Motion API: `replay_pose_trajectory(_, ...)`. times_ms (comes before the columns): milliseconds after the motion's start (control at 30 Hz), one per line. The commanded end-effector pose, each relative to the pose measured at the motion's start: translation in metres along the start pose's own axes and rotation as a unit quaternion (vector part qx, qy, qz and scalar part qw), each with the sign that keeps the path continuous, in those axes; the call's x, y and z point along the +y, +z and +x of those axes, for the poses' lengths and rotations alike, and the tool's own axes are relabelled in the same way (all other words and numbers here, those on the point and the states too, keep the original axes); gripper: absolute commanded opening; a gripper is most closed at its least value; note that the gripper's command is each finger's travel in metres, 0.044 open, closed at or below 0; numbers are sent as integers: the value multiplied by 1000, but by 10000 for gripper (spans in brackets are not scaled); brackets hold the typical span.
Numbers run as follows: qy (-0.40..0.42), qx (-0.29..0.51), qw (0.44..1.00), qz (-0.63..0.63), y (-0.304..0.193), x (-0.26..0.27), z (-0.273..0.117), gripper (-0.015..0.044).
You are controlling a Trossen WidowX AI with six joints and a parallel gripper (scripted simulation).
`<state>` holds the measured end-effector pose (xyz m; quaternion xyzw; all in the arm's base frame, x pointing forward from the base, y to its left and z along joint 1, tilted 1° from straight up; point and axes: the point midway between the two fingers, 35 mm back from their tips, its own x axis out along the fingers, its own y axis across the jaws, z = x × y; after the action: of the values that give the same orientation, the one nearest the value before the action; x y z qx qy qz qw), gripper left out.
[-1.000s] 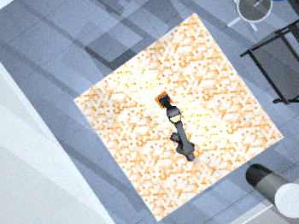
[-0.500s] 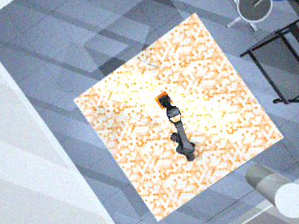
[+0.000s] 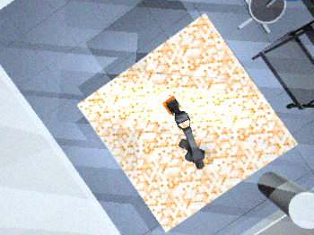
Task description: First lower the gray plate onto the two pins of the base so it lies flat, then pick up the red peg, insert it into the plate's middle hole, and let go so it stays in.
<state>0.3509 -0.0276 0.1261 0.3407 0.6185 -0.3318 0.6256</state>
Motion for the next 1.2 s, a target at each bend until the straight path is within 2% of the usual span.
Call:
replay_pose_trajectory(0,-1,0,1000,-1,0,0,4,0)
replay_pose_trajectory(300,-2,0,1000,-2,0,-2,17,0)
replay_pose_trajectory(1167,-1,0,1000,1,0,-1,17,0)
